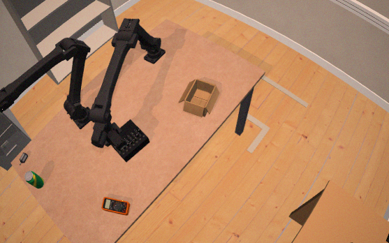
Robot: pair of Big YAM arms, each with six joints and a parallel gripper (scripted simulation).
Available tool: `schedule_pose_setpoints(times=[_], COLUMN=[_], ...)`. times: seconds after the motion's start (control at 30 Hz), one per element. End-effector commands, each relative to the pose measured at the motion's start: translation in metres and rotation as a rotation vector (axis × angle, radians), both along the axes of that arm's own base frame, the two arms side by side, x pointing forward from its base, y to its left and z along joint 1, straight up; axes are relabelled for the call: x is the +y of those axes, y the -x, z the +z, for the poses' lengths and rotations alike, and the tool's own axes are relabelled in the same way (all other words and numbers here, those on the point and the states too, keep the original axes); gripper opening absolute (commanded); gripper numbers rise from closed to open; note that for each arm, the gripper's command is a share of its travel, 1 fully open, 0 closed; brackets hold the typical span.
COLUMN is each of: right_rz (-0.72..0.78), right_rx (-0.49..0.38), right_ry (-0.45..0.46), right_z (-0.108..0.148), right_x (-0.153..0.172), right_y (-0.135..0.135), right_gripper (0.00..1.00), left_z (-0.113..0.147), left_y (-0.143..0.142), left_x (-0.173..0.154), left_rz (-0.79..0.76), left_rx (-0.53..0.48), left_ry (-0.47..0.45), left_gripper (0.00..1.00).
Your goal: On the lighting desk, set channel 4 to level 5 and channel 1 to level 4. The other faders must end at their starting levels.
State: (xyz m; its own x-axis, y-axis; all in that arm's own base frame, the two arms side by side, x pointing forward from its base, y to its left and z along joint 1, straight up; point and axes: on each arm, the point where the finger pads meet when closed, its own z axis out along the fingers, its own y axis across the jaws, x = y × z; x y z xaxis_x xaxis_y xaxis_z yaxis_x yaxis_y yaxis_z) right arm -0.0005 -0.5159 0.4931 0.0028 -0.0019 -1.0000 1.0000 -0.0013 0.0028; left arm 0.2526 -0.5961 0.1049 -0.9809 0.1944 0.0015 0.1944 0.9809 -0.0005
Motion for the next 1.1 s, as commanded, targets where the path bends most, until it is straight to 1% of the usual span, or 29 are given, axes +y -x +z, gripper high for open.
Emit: schedule_pose_setpoints(times=[0.0,0.07,0.13,0.17,0.2,0.3,0.33,0.37,0.4,0.47,0.5,0.53,0.6,0.73,0.8,0.97,1.07], right_rz=[0.001,0.001,0.001,0.001,0.001,0.001,0.001,0.001,0.001,0.001,0.001,0.001,0.001,0.001,0.001,0.001,0.001], right_rx=[0.013,0.013,0.013,0.013,0.013,0.013,0.013,0.013,0.013,0.013,0.013,0.013,0.013,0.013,0.013,0.013,0.013], right_ry=[0.076,0.076,0.076,0.076,0.076,0.076,0.076,0.076,0.076,0.076,0.076,0.076,0.076,0.076,0.076,0.076,0.076], right_z=[0.042,0.042,0.042,0.042,0.042,0.042,0.042,0.042,0.042,0.042,0.042,0.042,0.042,0.042,0.042,0.042,0.042], right_x=[-0.006,-0.006,-0.006,-0.006,-0.006,-0.006,-0.006,-0.006,-0.006,-0.006,-0.006,-0.006,-0.006,-0.006,-0.006,-0.006,-0.006], right_y=[0.000,0.000,0.000,0.000,0.000,0.000,0.000,0.000,0.000,0.000,0.000,0.000,0.000,0.000,0.000,0.000,0.000], right_gripper=[1.00,1.00,1.00,1.00,1.00,1.00,1.00,1.00,1.00,1.00,1.00,1.00,1.00,1.00,1.00,1.00,1.00], left_z=[0.021,0.022,0.022,0.022,0.021,0.021,0.011,0.016,0.006,0.000,0.000,0.008,0.014,0.014,0.014,0.014,0.014], left_y=[-0.004,-0.023,-0.050,-0.050,-0.062,-0.062,-0.070,-0.074,-0.075,-0.061,-0.061,-0.065,-0.066,-0.066,-0.078,-0.078,-0.069], left_x=[-0.008,0.010,0.031,0.031,0.041,0.041,0.049,0.053,0.054,0.048,0.048,0.042,0.041,0.041,0.048,0.048,0.043], left_rz=[0.005,0.001,0.001,0.001,0.001,0.001,0.001,0.001,0.001,-0.021,-0.021,-0.021,-0.021,-0.021,0.001,0.003,-0.014], left_rx=[-0.020,-0.023,-0.025,-0.025,-0.026,-0.025,-0.015,-0.020,-0.011,-0.003,-0.003,-0.014,-0.019,-0.019,-0.020,-0.020,-0.020], left_ry=[0.040,0.042,0.040,0.040,0.040,0.040,0.025,0.033,0.018,0.005,0.004,0.022,0.032,0.032,0.032,0.032,0.032], left_gripper=[0.00,0.00,0.00,0.00,0.00,0.00,0.00,0.00,0.00,0.00,0.00,0.00,0.00,0.00,0.00,0.00,0.00])
